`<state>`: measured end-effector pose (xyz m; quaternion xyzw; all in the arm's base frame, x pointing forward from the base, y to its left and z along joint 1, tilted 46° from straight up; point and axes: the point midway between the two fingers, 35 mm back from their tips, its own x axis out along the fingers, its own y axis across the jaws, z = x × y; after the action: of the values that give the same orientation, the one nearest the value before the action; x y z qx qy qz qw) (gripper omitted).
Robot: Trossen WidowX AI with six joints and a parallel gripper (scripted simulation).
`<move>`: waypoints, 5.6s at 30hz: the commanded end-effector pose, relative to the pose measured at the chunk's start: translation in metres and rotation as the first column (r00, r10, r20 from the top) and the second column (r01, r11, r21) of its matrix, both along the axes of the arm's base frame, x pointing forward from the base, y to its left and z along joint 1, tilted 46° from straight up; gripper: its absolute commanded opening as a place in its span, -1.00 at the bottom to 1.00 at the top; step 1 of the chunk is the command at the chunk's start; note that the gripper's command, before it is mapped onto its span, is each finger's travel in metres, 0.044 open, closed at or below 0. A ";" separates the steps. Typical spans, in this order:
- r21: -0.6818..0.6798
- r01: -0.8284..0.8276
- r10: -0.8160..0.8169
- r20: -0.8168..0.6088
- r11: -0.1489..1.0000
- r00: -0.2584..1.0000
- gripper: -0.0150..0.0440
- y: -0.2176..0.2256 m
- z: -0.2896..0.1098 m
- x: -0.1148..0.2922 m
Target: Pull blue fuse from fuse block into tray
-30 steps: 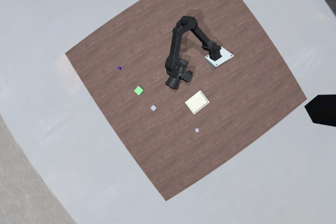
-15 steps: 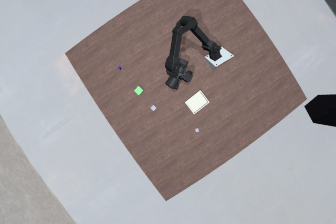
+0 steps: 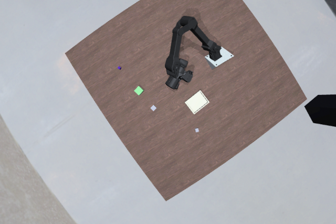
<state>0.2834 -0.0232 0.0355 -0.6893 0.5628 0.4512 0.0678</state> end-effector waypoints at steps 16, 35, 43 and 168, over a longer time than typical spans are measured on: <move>0.002 0.002 -0.002 0.002 1.000 1.000 -0.49 0.007 0.006 0.001; 0.001 0.001 -0.001 0.001 1.000 1.000 -0.49 0.014 0.013 0.001; 0.001 0.000 0.000 0.001 1.000 1.000 -0.49 0.017 0.016 0.001; 0.014 0.002 -0.002 0.004 1.000 1.000 0.63 0.184 -0.129 -0.005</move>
<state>0.2776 0.1496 -0.1021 -0.6876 0.5627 0.4535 0.0703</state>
